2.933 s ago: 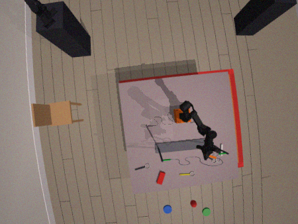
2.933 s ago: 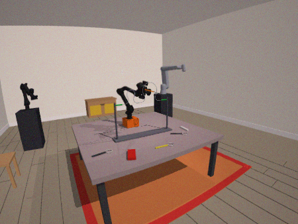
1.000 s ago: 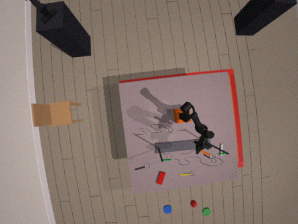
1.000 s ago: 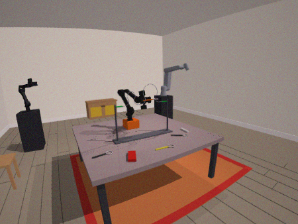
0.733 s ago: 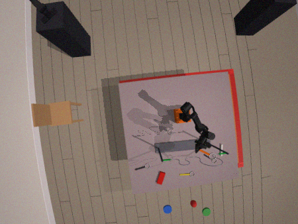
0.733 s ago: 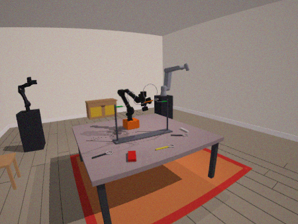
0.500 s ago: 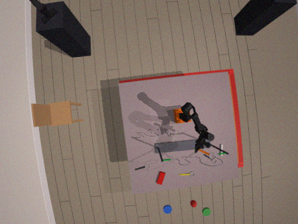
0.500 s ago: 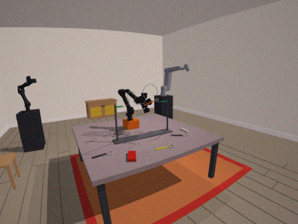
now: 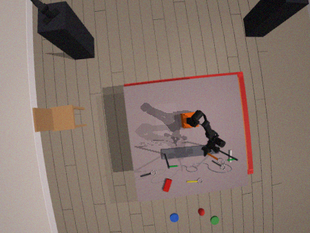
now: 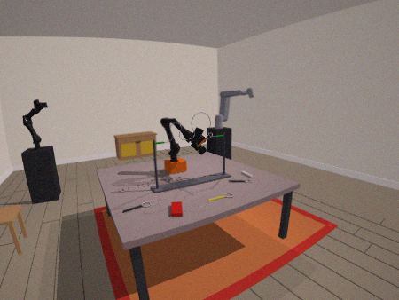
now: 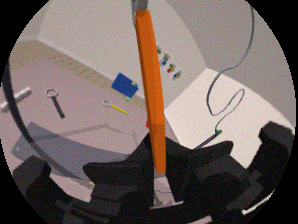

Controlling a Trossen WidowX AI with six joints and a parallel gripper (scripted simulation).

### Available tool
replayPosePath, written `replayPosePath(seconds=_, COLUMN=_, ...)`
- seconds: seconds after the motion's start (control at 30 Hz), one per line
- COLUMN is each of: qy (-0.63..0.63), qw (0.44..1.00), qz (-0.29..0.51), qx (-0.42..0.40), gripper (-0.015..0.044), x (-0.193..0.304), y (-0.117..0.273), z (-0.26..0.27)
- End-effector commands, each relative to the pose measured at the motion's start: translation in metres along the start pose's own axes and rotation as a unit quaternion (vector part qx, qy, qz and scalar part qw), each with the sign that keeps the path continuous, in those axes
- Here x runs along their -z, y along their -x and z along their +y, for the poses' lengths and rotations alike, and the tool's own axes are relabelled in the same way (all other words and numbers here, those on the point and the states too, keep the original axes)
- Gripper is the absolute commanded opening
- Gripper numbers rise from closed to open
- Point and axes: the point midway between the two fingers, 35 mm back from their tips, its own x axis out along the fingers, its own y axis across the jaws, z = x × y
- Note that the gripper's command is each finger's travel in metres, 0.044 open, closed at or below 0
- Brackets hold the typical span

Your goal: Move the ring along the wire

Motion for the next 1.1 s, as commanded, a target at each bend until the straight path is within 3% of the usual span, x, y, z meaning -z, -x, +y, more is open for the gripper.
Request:
replayPosePath(seconds=0.0, qy=-0.042, qw=0.999, qz=0.003, qx=-0.019, gripper=-0.0150, x=-0.003, y=0.002, z=0.013)
replayPosePath(seconds=1.07, qy=-0.311, qw=0.937, qz=0.037, qx=-0.152, gripper=-0.0150, x=-0.042, y=0.034, z=0.107)
